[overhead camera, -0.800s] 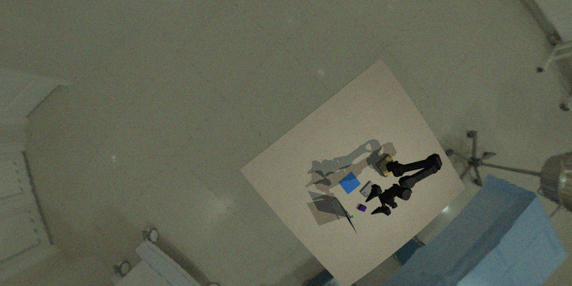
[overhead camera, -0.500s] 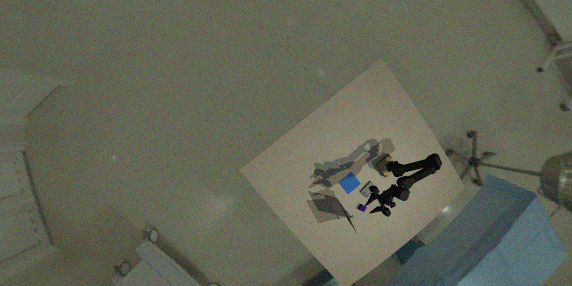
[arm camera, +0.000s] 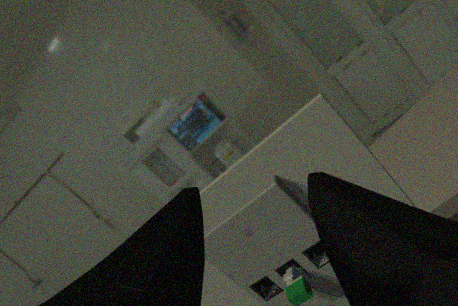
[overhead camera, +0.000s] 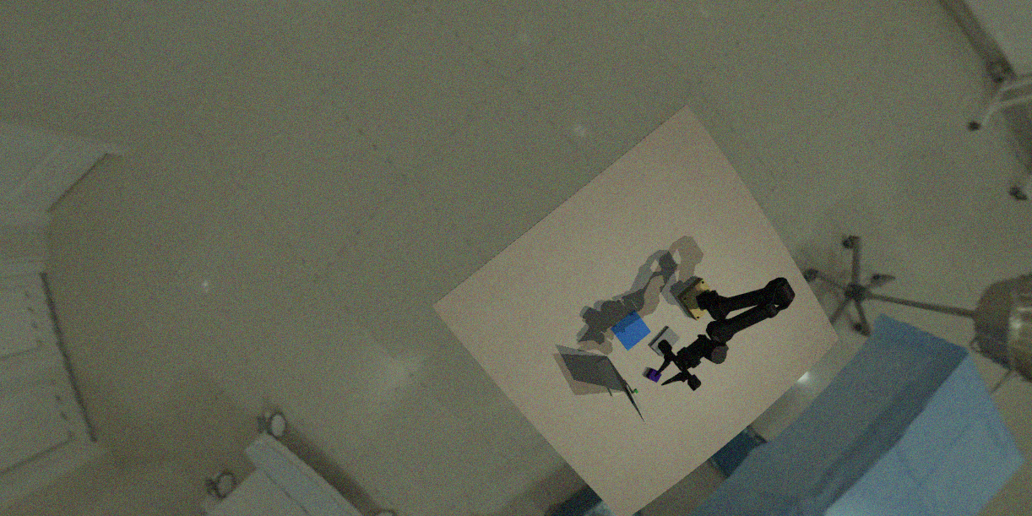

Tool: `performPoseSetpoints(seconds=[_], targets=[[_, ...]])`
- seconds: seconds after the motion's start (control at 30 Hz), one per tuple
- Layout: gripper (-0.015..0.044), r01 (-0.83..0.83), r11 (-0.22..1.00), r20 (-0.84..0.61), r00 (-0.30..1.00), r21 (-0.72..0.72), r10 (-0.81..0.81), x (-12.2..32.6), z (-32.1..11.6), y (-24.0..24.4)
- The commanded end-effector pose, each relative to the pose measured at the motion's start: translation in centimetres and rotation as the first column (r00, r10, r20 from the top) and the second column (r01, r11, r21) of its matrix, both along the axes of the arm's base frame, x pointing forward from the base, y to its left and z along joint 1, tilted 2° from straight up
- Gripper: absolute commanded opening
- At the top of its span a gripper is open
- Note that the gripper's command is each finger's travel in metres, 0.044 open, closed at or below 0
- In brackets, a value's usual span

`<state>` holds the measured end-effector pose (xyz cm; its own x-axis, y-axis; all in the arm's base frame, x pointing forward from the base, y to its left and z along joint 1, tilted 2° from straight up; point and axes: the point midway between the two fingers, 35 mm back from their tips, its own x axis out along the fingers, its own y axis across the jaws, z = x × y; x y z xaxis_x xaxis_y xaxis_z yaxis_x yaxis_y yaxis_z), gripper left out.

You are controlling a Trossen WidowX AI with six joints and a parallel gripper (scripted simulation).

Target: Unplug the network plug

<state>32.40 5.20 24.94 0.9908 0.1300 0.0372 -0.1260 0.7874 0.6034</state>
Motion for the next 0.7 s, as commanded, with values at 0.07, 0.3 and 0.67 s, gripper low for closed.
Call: performPoseSetpoints(seconds=[0.07,0.3,0.67], targets=[[0.0156,-0.031,0.978,-0.047,0.998,0.207,0.042,-0.4,-2.8,1.3],[0.0156,-0.053,0.9,-0.087,0.991,0.433,0.1,-1.4,-5.4,2.8],[0.0156,-0.036,0.682,-0.138,0.97,0.731,0.2,-3.7,-9.2,4.5]])
